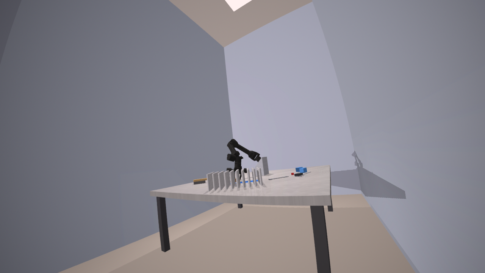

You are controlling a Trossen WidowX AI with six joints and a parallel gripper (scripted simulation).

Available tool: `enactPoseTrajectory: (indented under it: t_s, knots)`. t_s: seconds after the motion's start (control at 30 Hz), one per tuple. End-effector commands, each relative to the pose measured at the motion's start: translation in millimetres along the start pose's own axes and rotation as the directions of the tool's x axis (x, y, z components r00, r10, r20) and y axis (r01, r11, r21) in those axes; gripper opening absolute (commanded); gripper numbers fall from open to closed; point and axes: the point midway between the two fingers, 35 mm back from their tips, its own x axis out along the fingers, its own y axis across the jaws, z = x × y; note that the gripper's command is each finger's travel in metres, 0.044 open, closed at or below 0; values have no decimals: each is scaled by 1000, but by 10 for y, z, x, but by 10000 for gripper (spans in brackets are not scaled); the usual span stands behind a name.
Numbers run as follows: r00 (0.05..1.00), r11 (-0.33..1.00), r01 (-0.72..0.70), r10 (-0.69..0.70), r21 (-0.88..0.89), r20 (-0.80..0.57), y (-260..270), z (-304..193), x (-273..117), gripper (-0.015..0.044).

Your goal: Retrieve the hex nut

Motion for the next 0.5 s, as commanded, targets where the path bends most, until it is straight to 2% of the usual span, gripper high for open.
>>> enactPoseTrajectory:
  t_s: [0.0,0.47]
  knots:
    - [1000,1000,1,-1,-2,-1,6,35,-14,0]
    - [1000,1000,0,0,0,0,10,117,-44,0]
